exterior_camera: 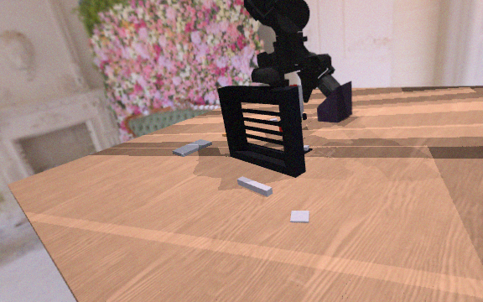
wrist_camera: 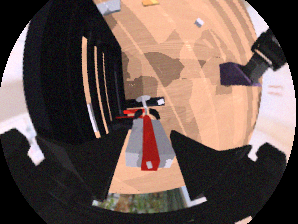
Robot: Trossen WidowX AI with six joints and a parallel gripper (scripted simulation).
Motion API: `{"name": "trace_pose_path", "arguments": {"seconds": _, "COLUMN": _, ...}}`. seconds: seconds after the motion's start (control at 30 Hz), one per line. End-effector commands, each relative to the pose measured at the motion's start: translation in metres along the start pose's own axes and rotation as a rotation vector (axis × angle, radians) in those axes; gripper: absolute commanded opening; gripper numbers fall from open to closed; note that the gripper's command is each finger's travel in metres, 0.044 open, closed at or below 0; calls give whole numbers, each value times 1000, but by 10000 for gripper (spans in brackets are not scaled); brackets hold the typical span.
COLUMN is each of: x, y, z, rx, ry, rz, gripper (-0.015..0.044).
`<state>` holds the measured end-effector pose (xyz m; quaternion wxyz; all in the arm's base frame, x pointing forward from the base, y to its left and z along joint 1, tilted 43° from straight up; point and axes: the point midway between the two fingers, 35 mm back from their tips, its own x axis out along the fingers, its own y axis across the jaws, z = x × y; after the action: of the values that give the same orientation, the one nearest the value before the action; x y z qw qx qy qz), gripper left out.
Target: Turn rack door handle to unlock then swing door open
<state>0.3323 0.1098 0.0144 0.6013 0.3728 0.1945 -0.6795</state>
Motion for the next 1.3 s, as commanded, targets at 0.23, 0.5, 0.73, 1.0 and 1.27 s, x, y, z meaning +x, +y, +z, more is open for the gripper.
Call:
{"name": "trace_pose_path", "arguments": {"seconds": 0.23, "x": 1, "y": 2, "z": 1, "rx": 13, "ry": -1, "rz": 3, "gripper": 216}}
{"name": "trace_pose_path", "arguments": {"seconds": 0.5, "x": 1, "y": 2, "z": 1, "rx": 13, "ry": -1, "rz": 3, "gripper": 163}}
{"name": "trace_pose_path", "arguments": {"seconds": 0.73, "x": 1, "y": 2, "z": 1, "rx": 13, "ry": -1, "rz": 3, "gripper": 116}}
{"name": "trace_pose_path", "arguments": {"seconds": 1.0, "x": 1, "y": 2, "z": 1, "rx": 13, "ry": -1, "rz": 3, "gripper": 63}}
{"name": "trace_pose_path", "arguments": {"seconds": 1.27, "x": 1, "y": 2, "z": 1, "rx": 13, "ry": -1, "rz": 3, "gripper": 17}}
